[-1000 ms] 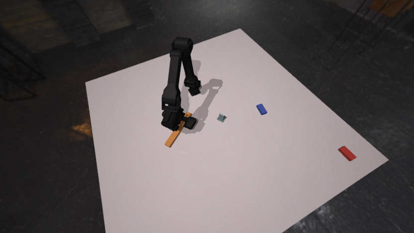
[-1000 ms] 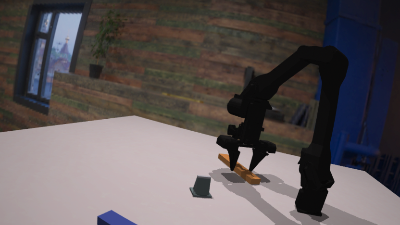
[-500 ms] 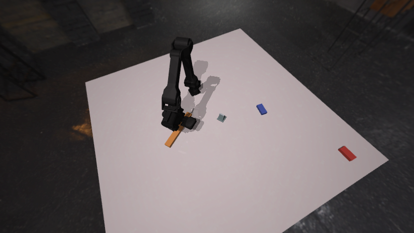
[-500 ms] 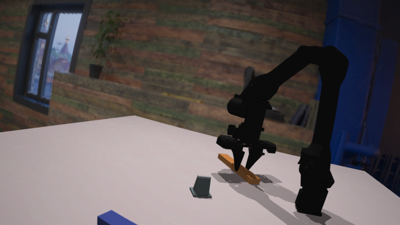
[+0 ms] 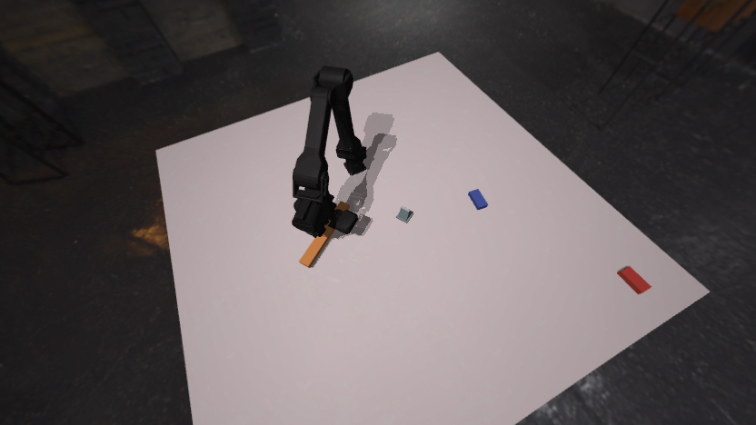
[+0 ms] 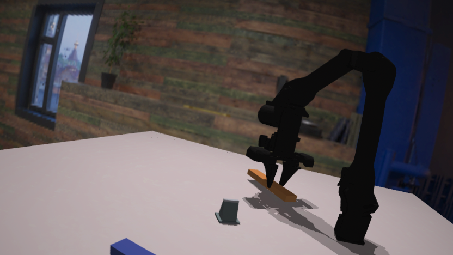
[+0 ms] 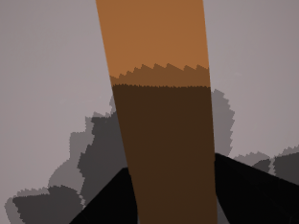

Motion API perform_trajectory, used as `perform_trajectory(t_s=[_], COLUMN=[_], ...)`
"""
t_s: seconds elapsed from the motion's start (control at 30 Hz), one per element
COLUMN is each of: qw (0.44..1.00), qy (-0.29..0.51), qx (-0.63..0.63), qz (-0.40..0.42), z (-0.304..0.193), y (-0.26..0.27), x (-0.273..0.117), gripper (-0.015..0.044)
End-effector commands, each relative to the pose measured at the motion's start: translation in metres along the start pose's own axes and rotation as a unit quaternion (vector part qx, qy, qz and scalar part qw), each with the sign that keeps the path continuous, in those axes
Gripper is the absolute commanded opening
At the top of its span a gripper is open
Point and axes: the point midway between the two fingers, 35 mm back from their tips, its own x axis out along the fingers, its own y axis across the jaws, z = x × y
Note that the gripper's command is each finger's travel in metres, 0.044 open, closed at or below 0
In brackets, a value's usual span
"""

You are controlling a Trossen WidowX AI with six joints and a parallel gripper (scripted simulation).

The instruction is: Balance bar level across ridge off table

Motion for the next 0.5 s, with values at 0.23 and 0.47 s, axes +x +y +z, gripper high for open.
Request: perform_trajectory(t_s=[0.23,0.47], qw=[1.0,1.0], qy=[-0.004,-0.004], qx=[0.002,0.002], qz=[0.0,-0.001], z=[0.003,0.002], y=[0.0,0.0], x=[-0.03,-0.048], gripper=[0.0,0.0])
